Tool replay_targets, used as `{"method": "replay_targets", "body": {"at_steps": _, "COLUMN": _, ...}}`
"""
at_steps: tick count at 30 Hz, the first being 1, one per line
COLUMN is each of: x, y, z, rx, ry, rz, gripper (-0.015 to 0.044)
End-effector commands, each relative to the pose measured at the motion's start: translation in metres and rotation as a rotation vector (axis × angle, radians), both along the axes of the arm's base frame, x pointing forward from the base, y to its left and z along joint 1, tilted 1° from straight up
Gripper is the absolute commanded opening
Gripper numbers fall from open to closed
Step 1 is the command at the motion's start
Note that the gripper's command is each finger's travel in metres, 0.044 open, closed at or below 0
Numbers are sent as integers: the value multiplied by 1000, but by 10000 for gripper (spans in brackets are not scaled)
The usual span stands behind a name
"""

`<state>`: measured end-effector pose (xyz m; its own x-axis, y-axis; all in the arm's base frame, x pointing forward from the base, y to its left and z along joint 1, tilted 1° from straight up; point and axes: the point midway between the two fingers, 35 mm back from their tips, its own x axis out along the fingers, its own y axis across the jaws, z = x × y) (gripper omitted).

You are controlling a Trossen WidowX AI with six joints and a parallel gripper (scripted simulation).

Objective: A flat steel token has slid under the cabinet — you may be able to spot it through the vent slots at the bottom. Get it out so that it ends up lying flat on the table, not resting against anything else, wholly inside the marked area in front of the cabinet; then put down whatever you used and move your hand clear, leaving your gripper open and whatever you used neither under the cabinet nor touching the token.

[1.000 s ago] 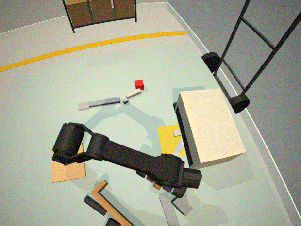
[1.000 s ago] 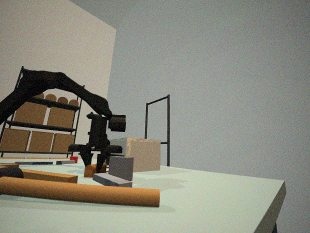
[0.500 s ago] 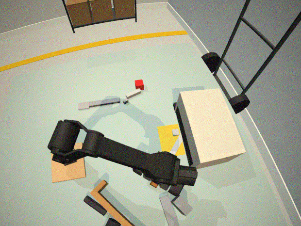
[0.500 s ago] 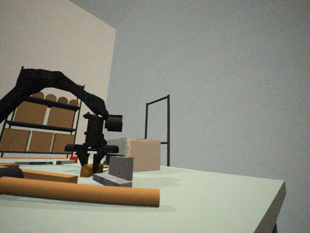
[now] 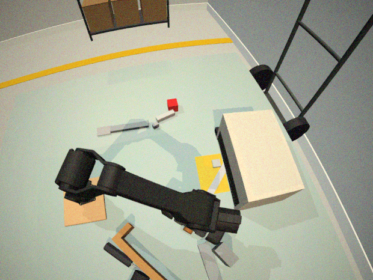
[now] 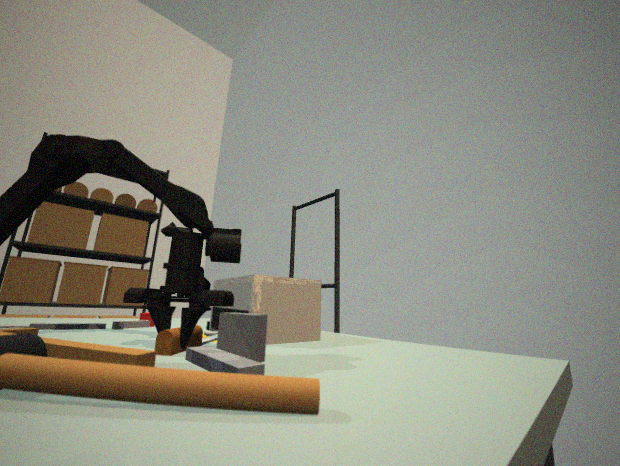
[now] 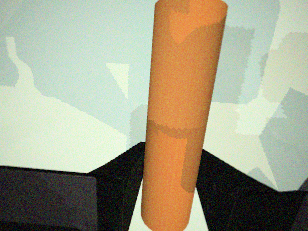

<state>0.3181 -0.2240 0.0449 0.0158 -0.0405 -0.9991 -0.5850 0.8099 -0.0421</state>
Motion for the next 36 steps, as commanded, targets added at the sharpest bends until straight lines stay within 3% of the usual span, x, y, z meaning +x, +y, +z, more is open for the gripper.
{"method": "replay_targets", "body": {"at_steps": 1, "x": -8, "y": -6, "z": -1, "rx": 6, "ry": -1, "rz": -2, "gripper": 0}}
{"method": "replay_targets", "body": {"at_steps": 36, "x": -58, "y": -45, "z": -1, "rx": 3, "ry": 3, "rz": -2, "gripper": 0}}
